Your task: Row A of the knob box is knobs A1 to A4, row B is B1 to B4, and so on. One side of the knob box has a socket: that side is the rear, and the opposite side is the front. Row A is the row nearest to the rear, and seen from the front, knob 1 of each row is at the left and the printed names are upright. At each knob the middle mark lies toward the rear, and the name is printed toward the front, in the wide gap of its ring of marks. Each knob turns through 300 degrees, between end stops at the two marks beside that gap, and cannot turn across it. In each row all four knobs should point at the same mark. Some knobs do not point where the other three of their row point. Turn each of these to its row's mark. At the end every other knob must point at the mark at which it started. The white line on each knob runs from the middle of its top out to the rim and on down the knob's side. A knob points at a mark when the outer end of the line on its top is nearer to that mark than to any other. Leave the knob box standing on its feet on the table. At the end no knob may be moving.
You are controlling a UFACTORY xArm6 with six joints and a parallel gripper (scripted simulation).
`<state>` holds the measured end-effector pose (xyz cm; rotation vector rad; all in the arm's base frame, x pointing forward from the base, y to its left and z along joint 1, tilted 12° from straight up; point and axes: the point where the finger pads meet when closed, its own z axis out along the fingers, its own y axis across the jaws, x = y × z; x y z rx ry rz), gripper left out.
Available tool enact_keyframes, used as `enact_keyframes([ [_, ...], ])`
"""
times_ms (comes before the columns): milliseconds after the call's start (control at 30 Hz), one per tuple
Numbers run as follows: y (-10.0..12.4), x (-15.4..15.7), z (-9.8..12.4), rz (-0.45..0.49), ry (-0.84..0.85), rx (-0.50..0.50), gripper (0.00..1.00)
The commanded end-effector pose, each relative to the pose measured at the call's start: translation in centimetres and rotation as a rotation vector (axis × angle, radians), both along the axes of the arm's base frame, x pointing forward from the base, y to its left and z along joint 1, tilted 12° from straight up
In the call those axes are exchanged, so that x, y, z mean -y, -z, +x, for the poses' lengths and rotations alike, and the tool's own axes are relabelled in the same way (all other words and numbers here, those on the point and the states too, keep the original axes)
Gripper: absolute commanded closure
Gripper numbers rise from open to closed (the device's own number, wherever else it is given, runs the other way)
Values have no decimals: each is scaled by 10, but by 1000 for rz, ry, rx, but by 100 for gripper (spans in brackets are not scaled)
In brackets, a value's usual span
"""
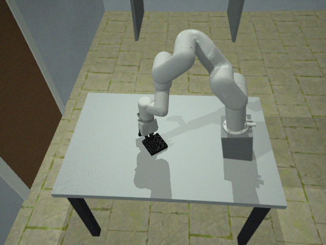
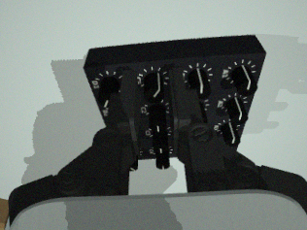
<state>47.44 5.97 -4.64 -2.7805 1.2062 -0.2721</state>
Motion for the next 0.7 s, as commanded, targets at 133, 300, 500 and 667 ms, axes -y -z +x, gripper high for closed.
enact_keyframes([
  [133, -11, 0, -1, 0, 0, 3, 81],
  [300, -24, 0, -4, 0, 0, 3, 81],
  [500, -33, 0, -5, 0, 0, 3, 81],
  [667, -36, 1, -6, 0, 0, 3, 81],
])
